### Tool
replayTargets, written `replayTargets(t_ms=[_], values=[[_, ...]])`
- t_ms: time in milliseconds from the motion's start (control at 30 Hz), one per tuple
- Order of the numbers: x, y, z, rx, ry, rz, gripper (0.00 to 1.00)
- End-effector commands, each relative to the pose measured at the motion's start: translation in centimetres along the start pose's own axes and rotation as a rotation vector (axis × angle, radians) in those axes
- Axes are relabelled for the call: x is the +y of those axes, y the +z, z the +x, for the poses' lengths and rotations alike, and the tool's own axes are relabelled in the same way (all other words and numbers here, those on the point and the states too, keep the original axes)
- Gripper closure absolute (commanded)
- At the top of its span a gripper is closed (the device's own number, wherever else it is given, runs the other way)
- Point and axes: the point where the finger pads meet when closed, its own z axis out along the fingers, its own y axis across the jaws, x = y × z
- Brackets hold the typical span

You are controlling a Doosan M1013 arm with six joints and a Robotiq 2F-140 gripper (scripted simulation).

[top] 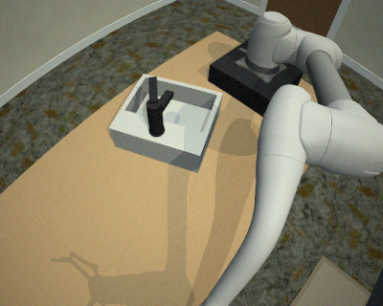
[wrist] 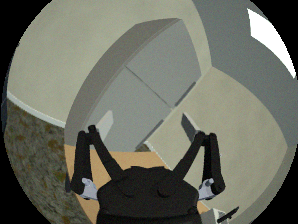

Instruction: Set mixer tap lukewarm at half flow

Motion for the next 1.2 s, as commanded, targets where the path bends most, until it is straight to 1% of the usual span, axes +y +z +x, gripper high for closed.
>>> replayTargets(t_ms=[0, 567, 633, 700, 800, 900, 967, 1000, 1033, 1100, 1133, 1167], values=[[0.0, 0.0, 0.0, 0.0, 0.0, 0.0, 0.0], [0.0, 0.0, 0.0, 0.0, 0.0, 0.0, 0.0], [0.3, 0.2, -0.1, -0.006, -0.005, 0.0, 0.0], [1.1, 0.9, -0.7, -0.026, -0.022, 0.0, 0.0], [3.8, 3.2, -2.7, -0.095, -0.079, 0.004, 0.0], [8.7, 6.5, -6.3, -0.217, -0.179, 0.022, 0.0], [11.3, 7.7, -8.4, -0.326, -0.266, 0.052, 0.0], [12.5, 8.4, -9.2, -0.326, -0.266, 0.052, 0.0], [13.8, 8.8, -10.3, -0.388, -0.314, 0.075, 0.0], [13.8, 8.8, -10.3, -0.388, -0.314, 0.075, 0.0], [17.4, 10.0, -13.0, -0.453, -0.363, 0.104, 0.0], [18.2, 10.0, -13.7, -0.52, -0.413, 0.14, 0.0]])
